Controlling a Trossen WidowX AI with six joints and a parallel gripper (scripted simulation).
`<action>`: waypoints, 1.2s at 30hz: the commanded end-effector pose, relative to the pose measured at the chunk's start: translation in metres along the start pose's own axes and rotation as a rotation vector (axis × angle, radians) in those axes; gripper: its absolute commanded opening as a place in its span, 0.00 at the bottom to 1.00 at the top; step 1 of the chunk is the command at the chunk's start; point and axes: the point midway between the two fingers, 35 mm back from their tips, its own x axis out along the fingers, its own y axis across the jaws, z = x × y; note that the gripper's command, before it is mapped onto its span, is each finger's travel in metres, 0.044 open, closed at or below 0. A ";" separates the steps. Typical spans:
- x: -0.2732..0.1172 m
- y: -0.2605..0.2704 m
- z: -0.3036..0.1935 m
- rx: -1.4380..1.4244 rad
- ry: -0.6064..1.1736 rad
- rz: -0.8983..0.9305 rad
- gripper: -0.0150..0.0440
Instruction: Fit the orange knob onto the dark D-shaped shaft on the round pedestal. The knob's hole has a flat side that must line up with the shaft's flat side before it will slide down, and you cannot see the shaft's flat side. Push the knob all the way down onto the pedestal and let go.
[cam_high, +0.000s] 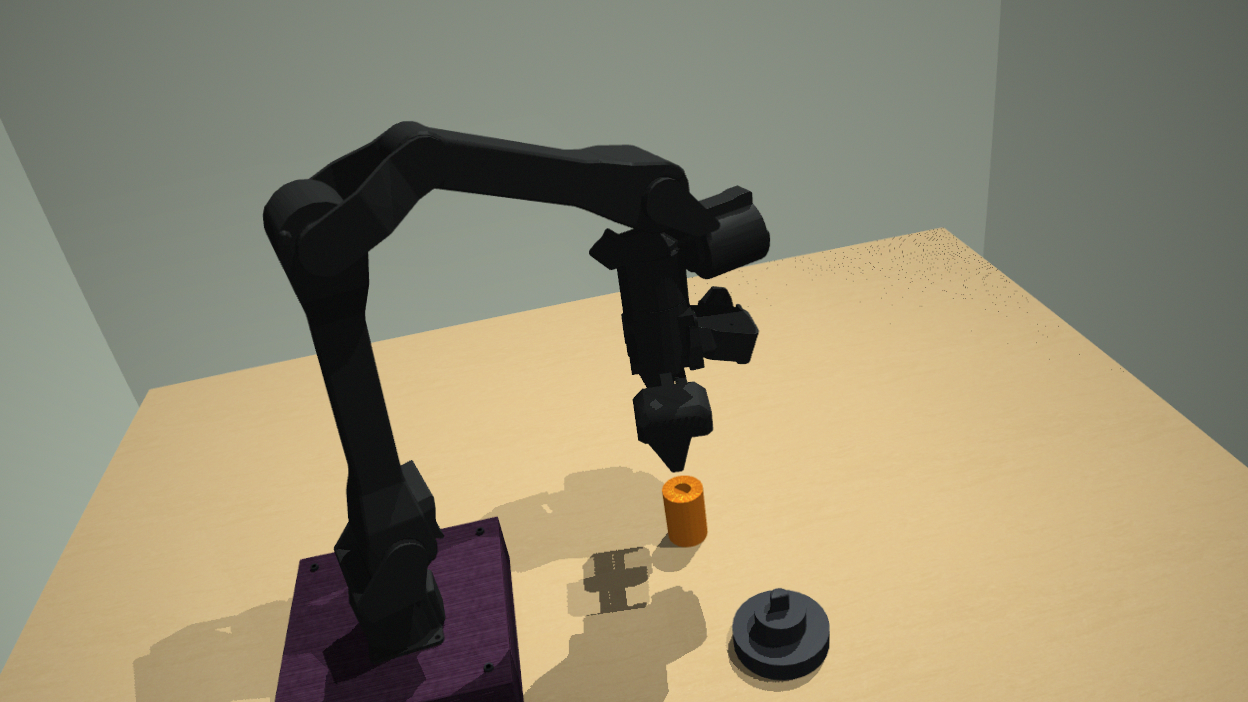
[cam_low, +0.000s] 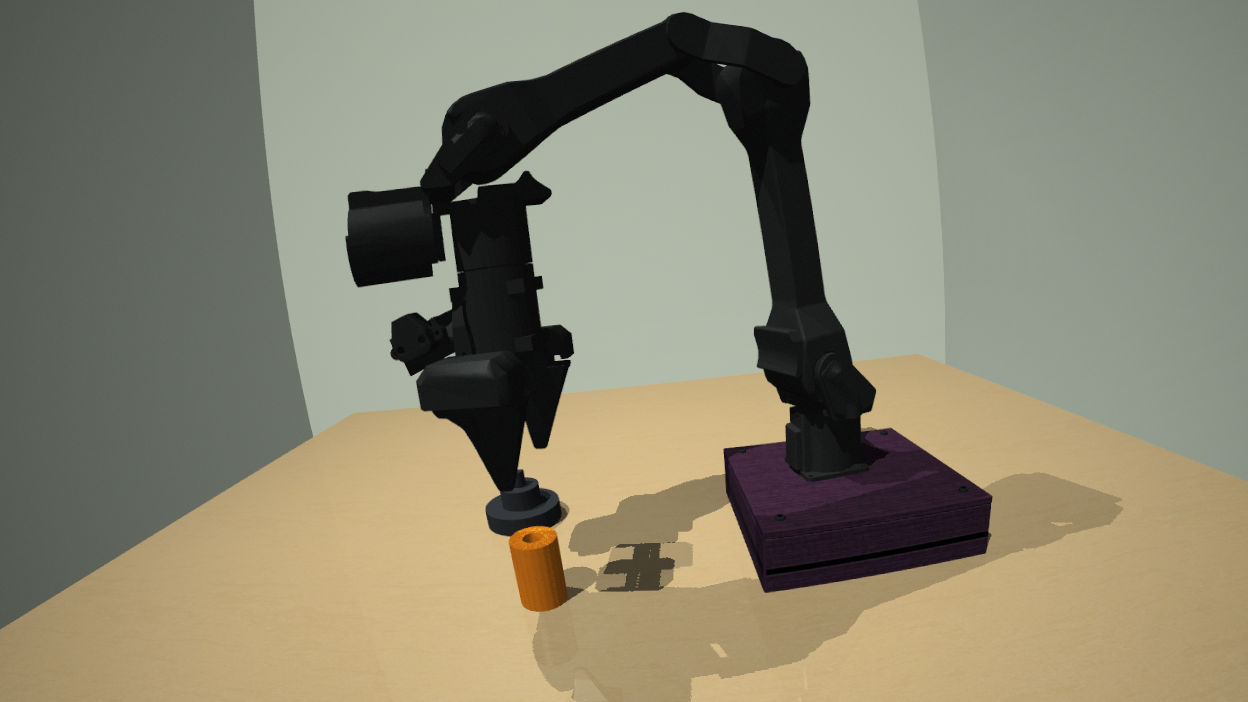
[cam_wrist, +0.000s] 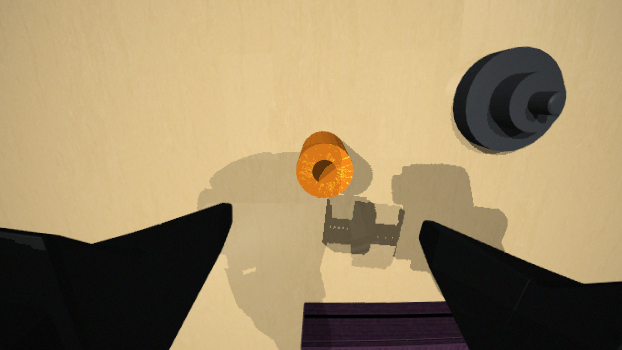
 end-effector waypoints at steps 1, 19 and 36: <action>-0.002 -0.001 0.002 -0.020 -0.006 -0.021 1.00; 0.054 -0.001 0.004 -0.020 -0.006 -0.021 1.00; 0.082 0.000 0.006 -0.020 -0.006 -0.021 1.00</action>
